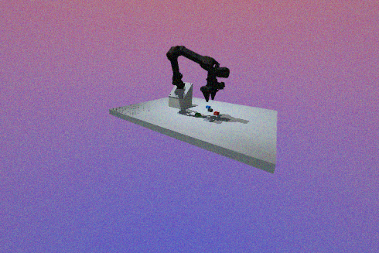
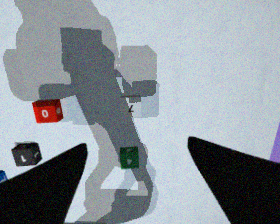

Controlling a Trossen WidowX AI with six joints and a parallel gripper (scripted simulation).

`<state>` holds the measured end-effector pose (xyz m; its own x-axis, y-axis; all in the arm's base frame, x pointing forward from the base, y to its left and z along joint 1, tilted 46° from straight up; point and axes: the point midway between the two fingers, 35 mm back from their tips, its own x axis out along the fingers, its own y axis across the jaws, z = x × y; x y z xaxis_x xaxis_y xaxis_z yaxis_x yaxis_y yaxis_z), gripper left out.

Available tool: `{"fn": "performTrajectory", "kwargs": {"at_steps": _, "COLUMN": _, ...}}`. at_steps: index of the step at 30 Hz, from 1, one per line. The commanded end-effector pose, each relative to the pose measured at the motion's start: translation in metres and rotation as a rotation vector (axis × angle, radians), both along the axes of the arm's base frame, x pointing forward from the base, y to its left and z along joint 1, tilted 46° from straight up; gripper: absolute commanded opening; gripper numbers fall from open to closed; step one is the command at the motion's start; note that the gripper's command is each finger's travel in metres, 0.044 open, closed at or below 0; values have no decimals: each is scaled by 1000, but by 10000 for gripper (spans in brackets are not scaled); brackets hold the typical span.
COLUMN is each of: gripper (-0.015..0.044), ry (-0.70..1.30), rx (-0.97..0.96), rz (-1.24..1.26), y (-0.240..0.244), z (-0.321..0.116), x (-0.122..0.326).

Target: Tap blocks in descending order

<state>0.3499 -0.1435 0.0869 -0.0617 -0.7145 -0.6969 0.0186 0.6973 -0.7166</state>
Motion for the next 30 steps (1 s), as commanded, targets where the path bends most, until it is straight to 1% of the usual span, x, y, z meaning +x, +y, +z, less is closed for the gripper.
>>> {"fn": "performTrajectory", "kwargs": {"at_steps": 1, "gripper": 400, "ry": 6, "rx": 1, "rz": 3, "y": 0, "z": 0, "x": -1}}
{"fn": "performTrajectory", "kwargs": {"at_steps": 6, "gripper": 400, "ry": 5, "rx": 3, "rz": 4, "y": 3, "z": -3, "x": 0}}
{"fn": "performTrajectory", "kwargs": {"at_steps": 7, "gripper": 400, "ry": 4, "rx": 10, "rz": 7, "y": 13, "z": -12, "x": 0}}
{"fn": "performTrajectory", "kwargs": {"at_steps": 10, "gripper": 400, "ry": 0, "rx": 41, "rz": 16, "y": 63, "z": -56, "x": -6}}
{"fn": "performTrajectory", "kwargs": {"at_steps": 12, "gripper": 400, "ry": 0, "rx": 50, "rz": 17, "y": 84, "z": -75, "x": -13}}
{"fn": "performTrajectory", "kwargs": {"at_steps": 16, "gripper": 400, "ry": 6, "rx": 57, "rz": 16, "y": 133, "z": -120, "x": -43}}
{"fn": "performTrajectory", "kwargs": {"at_steps": 21, "gripper": 400, "ry": 11, "rx": 25, "rz": 6, "y": 178, "z": -168, "x": -104}}
{"fn": "performTrajectory", "kwargs": {"at_steps": 23, "gripper": 400, "ry": 10, "rx": 13, "rz": 3, "y": 184, "z": -175, "x": -117}}
{"fn": "performTrajectory", "kwargs": {"at_steps": 28, "gripper": 400, "ry": 10, "rx": 12, "rz": 3, "y": 184, "z": -176, "x": -118}}
{"fn": "performTrajectory", "kwargs": {"at_steps": 30, "gripper": 348, "ry": 9, "rx": 14, "rz": 4, "y": 174, "z": -186, "x": -117}}
